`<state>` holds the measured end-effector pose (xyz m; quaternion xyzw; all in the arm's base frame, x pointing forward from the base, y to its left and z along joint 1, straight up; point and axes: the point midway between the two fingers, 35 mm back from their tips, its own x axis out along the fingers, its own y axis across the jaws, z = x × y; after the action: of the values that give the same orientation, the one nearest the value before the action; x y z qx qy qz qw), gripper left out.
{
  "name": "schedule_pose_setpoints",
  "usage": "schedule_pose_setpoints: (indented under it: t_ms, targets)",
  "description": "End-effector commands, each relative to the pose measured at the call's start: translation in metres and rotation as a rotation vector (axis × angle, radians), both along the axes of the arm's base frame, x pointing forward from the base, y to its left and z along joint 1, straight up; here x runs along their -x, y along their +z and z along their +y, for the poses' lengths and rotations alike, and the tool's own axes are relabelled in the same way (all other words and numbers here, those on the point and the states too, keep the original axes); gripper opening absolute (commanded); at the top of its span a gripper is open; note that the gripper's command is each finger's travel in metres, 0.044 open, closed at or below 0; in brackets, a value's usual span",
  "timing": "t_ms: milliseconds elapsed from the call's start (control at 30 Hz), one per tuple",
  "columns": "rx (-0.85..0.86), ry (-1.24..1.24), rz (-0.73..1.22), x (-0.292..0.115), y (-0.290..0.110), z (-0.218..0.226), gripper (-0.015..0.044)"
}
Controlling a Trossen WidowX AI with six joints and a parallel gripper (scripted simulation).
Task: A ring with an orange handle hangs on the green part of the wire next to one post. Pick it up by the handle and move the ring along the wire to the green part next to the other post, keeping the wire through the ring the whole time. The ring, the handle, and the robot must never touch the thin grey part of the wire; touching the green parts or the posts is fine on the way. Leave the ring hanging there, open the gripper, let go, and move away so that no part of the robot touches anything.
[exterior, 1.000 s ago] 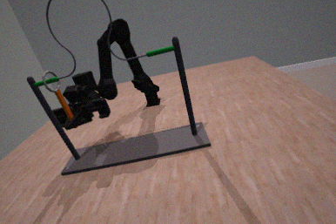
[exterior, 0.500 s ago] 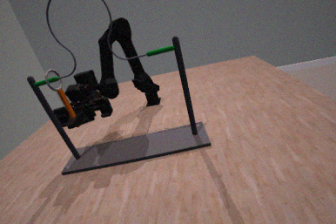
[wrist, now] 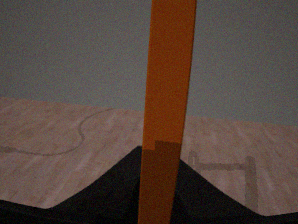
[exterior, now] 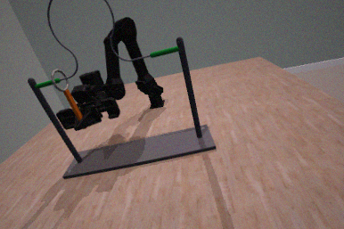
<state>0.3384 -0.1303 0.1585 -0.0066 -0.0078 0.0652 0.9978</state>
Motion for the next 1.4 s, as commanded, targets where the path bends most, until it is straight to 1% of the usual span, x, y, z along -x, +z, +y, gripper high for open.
schedule_pose_setpoints:
  t_ms: [0,367,633,900,1367]
  targets:
    - [-0.007,-0.003,-0.001,0.002,0.001,0.006,-0.015]
    - [-0.056,-0.001,0.005,0.004,0.001,0.023,-0.015]
    - [-0.133,0.002,0.015,0.006,0.002,0.04,-0.015]
    - [-0.266,0.005,0.03,0.009,0.006,0.064,-0.015]
    - [-0.566,0.013,0.064,0.014,0.027,0.11,-0.015]
